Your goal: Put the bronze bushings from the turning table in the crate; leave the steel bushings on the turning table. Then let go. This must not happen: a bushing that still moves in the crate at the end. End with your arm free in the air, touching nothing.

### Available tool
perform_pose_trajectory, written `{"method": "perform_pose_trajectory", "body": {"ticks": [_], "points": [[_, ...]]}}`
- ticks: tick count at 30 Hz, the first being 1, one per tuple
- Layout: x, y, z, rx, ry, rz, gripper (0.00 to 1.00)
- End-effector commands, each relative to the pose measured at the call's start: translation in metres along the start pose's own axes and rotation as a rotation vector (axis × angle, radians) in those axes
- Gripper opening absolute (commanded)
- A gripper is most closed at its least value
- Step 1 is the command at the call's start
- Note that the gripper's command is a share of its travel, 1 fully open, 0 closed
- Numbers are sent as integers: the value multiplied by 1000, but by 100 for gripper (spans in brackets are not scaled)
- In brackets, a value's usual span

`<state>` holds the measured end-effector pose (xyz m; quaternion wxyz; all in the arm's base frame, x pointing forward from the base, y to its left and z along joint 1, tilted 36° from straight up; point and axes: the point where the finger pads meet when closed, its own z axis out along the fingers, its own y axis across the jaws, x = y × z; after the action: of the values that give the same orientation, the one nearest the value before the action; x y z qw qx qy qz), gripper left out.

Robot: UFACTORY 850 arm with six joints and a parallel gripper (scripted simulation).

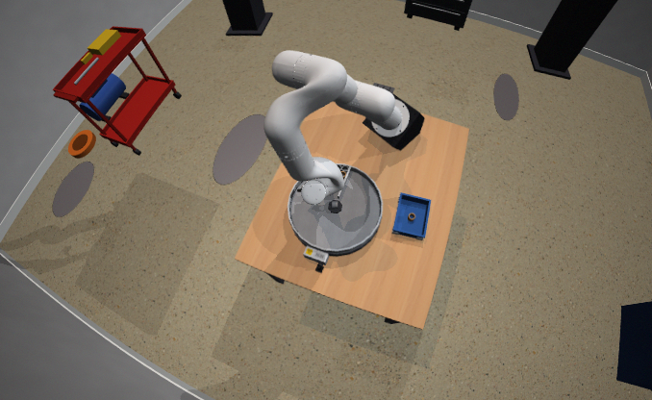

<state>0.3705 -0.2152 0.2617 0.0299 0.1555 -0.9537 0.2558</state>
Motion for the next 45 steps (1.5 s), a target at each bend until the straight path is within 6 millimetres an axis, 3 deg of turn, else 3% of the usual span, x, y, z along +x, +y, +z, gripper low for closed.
{"method": "perform_pose_trajectory", "body": {"ticks": [1, 16, 32, 45], "points": [[9, 16, 7, -82, -69, 129, 54], [19, 42, 14, -238, -254, 554, 54], [33, 33, 14, -294, -453, 1021, 54], [38, 28, 14, -292, -488, 1102, 54]]}}
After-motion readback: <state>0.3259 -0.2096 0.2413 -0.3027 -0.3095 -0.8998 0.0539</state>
